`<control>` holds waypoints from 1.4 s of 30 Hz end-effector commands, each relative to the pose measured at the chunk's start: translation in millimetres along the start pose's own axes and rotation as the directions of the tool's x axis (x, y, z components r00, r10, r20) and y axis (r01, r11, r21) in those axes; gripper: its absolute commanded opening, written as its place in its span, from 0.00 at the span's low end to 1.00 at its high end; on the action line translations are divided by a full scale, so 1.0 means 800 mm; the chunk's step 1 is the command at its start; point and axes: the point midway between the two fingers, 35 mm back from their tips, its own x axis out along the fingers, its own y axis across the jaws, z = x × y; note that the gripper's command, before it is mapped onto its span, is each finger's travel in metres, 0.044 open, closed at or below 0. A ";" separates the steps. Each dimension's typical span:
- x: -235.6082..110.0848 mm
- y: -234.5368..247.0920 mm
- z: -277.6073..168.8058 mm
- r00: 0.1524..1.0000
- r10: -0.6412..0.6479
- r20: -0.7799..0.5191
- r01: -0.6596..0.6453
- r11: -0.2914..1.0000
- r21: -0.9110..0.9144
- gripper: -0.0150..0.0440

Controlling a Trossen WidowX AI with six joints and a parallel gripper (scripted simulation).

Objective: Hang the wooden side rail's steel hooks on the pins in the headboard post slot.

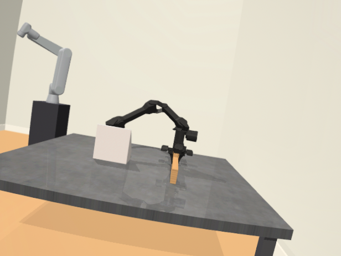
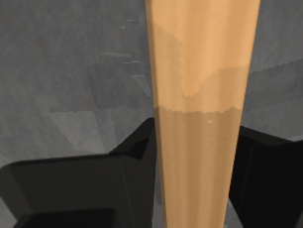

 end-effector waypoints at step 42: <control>-0.005 0.004 0.000 1.000 0.010 -0.001 -0.010 1.000 -0.022 0.25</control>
